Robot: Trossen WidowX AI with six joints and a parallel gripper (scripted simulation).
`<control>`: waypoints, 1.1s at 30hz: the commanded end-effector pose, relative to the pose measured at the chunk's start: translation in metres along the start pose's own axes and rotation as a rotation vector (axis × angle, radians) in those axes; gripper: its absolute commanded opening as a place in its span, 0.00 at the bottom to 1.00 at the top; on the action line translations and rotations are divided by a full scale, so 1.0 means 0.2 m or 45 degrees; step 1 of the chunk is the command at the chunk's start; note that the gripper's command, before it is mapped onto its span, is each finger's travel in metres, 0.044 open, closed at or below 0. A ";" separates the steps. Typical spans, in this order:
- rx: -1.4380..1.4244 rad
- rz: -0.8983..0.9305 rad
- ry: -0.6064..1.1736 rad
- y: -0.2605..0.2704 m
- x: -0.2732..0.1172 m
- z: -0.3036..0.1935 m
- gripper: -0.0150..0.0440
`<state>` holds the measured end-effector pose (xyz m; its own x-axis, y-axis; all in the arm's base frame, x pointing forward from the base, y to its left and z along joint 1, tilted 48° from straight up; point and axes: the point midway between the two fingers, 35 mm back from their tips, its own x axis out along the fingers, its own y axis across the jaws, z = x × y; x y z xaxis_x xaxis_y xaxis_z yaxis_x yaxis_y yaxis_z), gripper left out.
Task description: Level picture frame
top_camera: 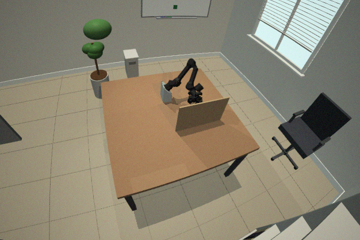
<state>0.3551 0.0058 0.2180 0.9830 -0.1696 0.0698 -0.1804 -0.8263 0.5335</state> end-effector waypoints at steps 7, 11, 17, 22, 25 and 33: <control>0.008 0.013 0.000 0.01 0.00 -0.01 0.25; 0.008 0.013 0.000 0.01 0.00 -0.01 0.25; 0.008 0.013 0.000 0.01 0.00 -0.01 0.25; 0.008 0.013 0.000 0.01 0.00 -0.01 0.25; 0.008 0.013 0.000 0.01 0.00 -0.02 0.25; 0.008 0.013 0.000 0.01 0.00 -0.03 0.25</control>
<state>0.3548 0.0076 0.2198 0.9834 -0.1693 0.0650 -0.1776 -0.8263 0.5345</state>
